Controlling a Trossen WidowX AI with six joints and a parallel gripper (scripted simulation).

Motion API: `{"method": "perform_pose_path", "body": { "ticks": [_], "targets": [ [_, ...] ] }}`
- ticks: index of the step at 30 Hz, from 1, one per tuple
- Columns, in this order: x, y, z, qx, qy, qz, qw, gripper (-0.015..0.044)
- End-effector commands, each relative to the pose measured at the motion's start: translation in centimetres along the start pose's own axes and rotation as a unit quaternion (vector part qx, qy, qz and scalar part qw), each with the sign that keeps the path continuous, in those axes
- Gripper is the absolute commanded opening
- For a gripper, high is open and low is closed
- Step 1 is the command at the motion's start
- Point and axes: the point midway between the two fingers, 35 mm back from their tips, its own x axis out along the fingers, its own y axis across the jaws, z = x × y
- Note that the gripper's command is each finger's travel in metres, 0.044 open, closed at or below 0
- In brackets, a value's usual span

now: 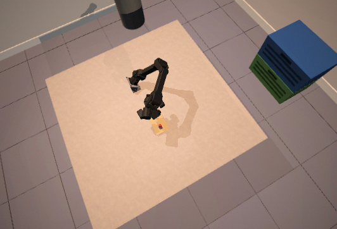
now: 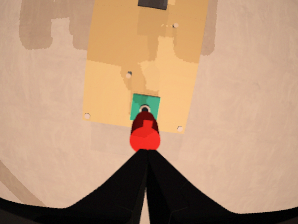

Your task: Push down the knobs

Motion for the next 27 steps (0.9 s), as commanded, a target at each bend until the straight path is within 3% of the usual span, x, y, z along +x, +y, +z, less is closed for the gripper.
{"method": "perform_pose_path", "body": {
  "ticks": [1, 27],
  "targets": [
    [0.71, 0.08, 0.02, 0.002, -0.002, 0.002, 1.000, 0.0000],
    [1.54, 0.10, 0.01, 0.002, -0.002, 0.003, 1.000, 0.0000]
  ]
}}
